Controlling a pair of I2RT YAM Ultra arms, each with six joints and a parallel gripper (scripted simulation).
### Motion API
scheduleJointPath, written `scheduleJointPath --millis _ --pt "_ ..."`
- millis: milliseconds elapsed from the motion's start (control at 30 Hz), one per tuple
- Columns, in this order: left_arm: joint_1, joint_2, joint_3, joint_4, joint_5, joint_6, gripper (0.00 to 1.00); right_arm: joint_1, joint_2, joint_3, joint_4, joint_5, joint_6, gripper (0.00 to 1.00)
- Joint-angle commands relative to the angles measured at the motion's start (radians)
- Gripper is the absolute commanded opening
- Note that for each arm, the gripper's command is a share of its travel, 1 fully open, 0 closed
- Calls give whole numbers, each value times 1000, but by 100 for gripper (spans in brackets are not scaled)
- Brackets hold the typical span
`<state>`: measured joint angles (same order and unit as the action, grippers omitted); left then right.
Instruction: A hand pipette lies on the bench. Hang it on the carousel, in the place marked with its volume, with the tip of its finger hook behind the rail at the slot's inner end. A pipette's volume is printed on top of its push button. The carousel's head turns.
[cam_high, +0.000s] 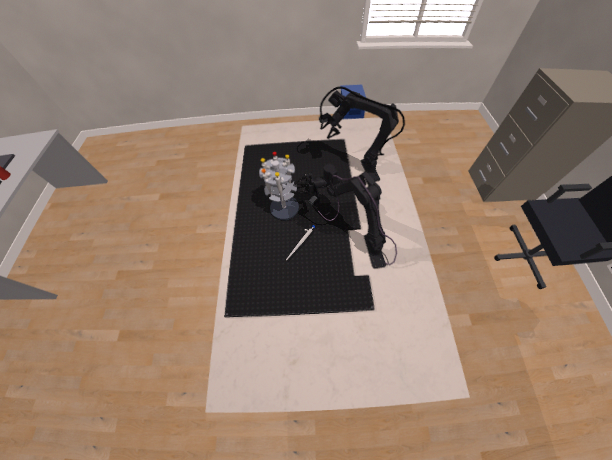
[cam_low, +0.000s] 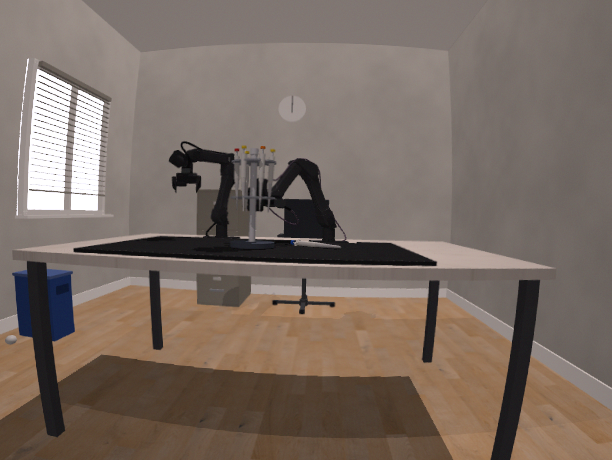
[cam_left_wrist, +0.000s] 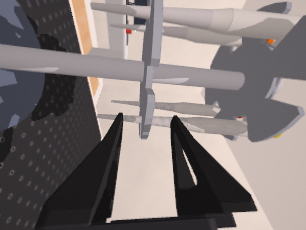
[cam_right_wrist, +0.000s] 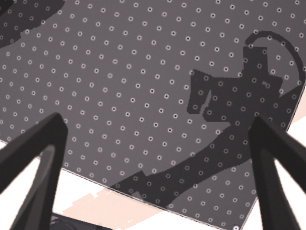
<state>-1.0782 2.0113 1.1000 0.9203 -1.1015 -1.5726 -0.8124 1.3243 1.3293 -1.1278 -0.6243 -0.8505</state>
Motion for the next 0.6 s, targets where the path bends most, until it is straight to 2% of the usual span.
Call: scheduleJointPath --millis 0,167,200,567 --pt "1 -6 15 -14 12 3 49 -10 -7 13 24 -23 -7 100" --pt "1 -6 15 -14 12 3 49 -10 -7 13 24 -23 -7 100" --pt "4 2 34 -24 21 9 0 -10 -7 13 24 -23 -7 100" --pt "4 -5 34 -25 21 7 0 -10 -7 13 24 -23 -7 100"
